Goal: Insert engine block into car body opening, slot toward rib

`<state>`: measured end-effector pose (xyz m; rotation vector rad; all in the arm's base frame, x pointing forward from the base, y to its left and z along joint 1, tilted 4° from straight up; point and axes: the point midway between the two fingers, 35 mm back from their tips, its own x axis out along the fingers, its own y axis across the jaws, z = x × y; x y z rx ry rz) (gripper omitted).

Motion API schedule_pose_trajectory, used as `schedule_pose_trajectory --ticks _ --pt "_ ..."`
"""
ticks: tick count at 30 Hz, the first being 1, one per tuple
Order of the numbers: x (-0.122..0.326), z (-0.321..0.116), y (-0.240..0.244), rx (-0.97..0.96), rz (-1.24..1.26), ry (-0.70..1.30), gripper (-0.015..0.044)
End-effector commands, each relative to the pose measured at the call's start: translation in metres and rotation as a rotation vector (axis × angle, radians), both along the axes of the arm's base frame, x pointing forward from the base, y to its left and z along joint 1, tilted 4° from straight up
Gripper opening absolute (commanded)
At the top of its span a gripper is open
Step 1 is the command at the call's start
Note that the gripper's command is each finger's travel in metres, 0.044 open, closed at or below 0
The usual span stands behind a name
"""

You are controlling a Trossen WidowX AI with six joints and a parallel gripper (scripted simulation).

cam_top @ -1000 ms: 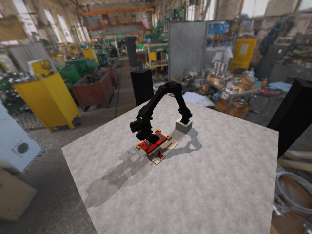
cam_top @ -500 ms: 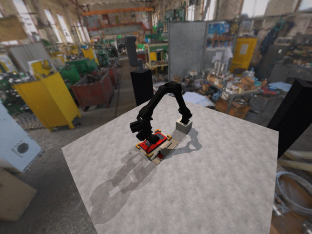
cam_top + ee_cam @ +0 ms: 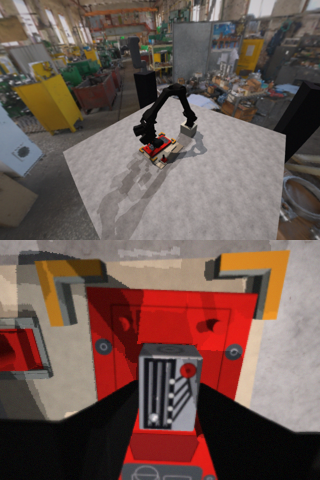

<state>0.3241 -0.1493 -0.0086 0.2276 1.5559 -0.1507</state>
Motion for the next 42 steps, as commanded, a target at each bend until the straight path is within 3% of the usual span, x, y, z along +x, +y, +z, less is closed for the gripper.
schedule_pose_trajectory --ticks 1,11,22,42 --pt "-0.001 -0.001 0.0 -0.003 -0.004 0.003 0.016" --pt "-0.001 -0.003 0.0 -0.003 -0.004 0.003 0.016" --pt "0.0 -0.001 0.0 0.0 0.0 0.0 0.044" --pt "-0.002 0.012 0.0 -0.003 -0.004 0.003 0.044"
